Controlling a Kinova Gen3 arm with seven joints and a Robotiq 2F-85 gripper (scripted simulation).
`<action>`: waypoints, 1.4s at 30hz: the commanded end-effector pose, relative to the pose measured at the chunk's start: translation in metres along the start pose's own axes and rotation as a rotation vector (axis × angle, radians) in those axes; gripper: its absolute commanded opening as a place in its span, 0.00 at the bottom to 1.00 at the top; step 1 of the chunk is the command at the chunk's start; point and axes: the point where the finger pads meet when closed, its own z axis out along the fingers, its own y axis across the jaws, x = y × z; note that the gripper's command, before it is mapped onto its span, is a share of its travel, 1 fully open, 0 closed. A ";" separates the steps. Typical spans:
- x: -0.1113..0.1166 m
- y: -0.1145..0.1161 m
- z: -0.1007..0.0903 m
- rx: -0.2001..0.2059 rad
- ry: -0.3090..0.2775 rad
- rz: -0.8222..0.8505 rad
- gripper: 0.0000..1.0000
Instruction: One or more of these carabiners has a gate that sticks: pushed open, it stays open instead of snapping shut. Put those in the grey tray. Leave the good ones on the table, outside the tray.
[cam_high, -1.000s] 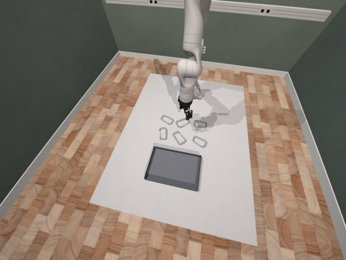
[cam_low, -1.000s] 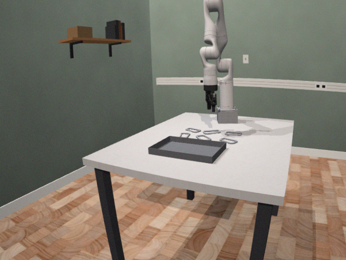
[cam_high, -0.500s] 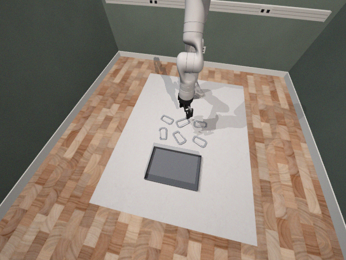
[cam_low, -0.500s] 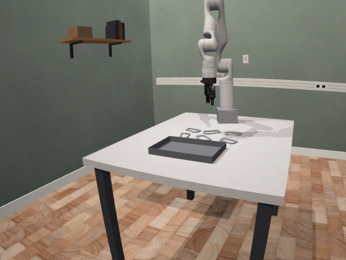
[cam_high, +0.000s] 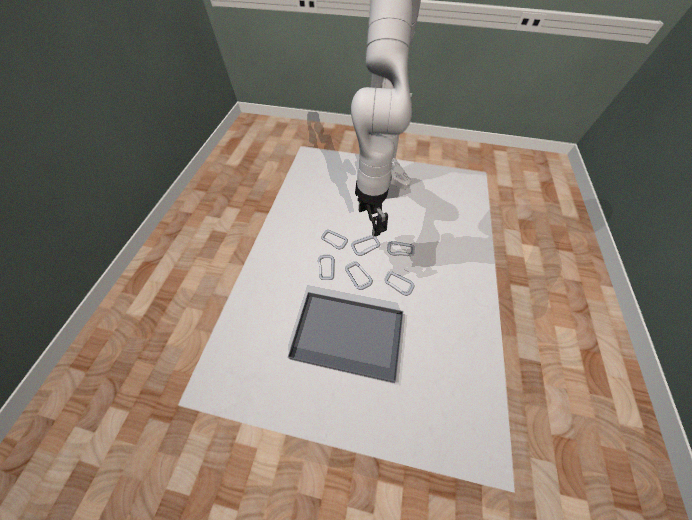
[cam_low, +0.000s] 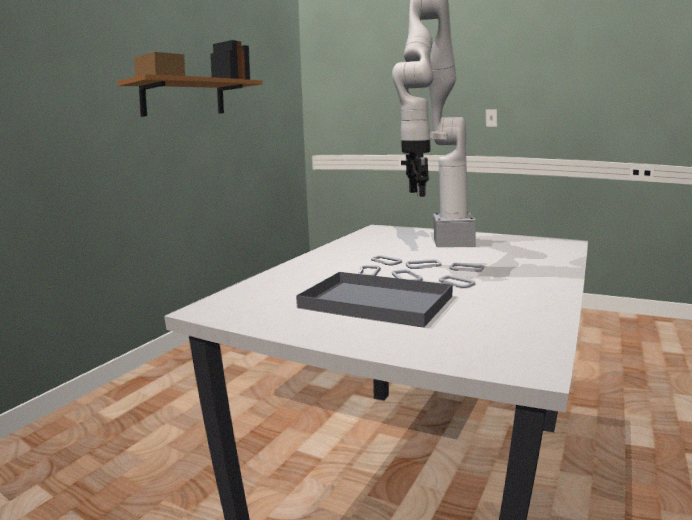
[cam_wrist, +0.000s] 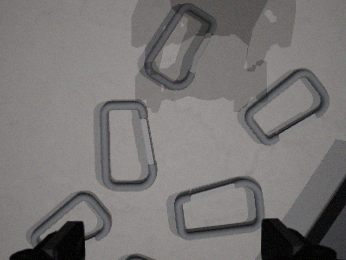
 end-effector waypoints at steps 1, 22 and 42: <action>-0.003 0.002 -0.005 -0.007 -0.005 -0.001 1.00; -0.015 0.021 -0.048 -0.005 -0.003 0.000 1.00; -0.026 0.040 -0.088 -0.014 -0.008 0.289 1.00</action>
